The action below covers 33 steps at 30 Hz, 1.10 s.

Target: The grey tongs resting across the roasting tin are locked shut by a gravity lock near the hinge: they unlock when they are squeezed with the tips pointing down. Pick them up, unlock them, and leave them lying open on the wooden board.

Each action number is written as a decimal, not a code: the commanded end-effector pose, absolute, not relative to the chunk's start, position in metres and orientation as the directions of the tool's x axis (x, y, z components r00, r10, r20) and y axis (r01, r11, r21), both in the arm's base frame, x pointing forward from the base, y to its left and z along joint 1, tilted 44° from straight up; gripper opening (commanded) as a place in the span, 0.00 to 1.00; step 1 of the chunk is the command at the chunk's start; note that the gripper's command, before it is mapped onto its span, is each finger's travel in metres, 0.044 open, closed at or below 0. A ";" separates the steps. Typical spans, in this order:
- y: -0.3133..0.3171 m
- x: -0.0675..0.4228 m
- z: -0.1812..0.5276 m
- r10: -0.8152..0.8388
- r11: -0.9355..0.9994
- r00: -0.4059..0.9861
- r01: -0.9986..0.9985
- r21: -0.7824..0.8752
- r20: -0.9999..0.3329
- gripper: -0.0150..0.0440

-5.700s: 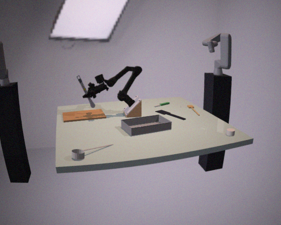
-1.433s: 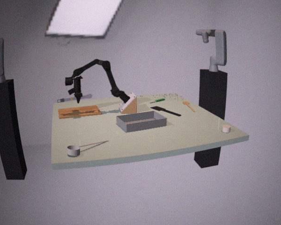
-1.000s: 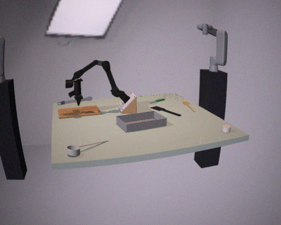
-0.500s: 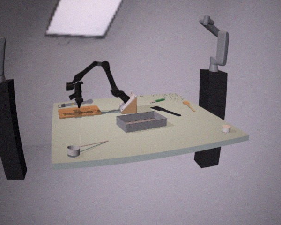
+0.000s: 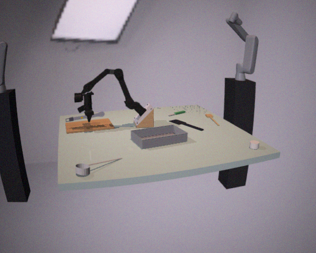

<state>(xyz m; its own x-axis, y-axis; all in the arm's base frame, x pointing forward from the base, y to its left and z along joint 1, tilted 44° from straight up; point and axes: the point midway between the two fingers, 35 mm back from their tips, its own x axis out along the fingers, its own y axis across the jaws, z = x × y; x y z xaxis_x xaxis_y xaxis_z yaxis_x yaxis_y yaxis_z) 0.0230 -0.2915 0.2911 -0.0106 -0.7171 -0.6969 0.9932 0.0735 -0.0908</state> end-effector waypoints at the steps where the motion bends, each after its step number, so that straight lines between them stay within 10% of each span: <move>1: -0.291 0.023 0.291 -0.717 0.073 -0.011 0.993 -0.091 -0.697 0.53; 12: -0.291 0.023 0.291 -0.717 0.073 -0.011 0.993 -0.091 -0.697 1.00; 33: -0.230 0.144 0.337 -0.673 0.069 -0.004 0.995 -0.068 -0.739 1.00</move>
<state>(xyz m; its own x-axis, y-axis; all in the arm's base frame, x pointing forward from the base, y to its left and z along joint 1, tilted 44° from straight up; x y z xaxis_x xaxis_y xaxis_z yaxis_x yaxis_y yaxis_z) 0.1231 -0.2468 0.3243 0.0015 -0.6597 -0.7516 0.9955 0.0722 -0.0614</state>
